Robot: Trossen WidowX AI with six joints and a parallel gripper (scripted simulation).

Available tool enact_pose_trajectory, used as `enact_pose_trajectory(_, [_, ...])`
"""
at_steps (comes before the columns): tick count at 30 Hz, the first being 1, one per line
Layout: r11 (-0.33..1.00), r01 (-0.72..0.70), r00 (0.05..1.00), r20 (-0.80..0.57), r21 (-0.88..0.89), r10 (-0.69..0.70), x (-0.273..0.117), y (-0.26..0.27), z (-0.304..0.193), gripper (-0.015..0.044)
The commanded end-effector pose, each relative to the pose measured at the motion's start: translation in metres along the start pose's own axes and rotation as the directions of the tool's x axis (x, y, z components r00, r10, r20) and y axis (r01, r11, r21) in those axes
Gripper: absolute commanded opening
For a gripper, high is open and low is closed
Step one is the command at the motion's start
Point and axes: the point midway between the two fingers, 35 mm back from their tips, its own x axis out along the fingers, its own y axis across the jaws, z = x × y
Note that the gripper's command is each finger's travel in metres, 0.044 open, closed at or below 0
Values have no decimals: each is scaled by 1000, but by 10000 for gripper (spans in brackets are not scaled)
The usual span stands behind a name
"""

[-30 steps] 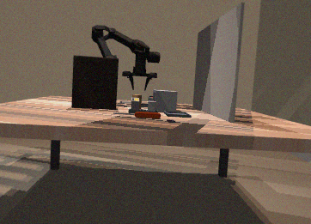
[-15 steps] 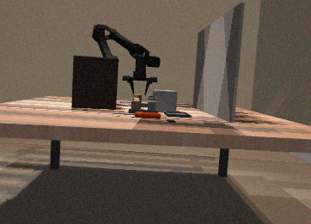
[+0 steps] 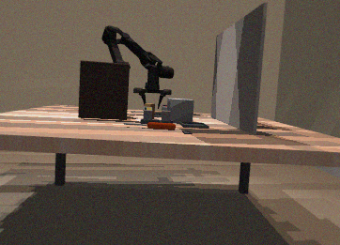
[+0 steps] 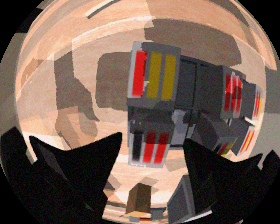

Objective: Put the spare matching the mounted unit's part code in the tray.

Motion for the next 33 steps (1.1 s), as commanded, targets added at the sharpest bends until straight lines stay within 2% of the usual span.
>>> enact_pose_trajectory(1, [1000,-9,1000,-6,13,9,8,2,-2,300])
enact_pose_trajectory(11, [1000,-9,1000,3,15,9,22,5,0,300])
enact_pose_trajectory(28, [1000,-9,1000,3,15,9,22,5,0,300])
enact_pose_trajectory(33, [1000,-9,1000,7,8,9,22,6,1,169])
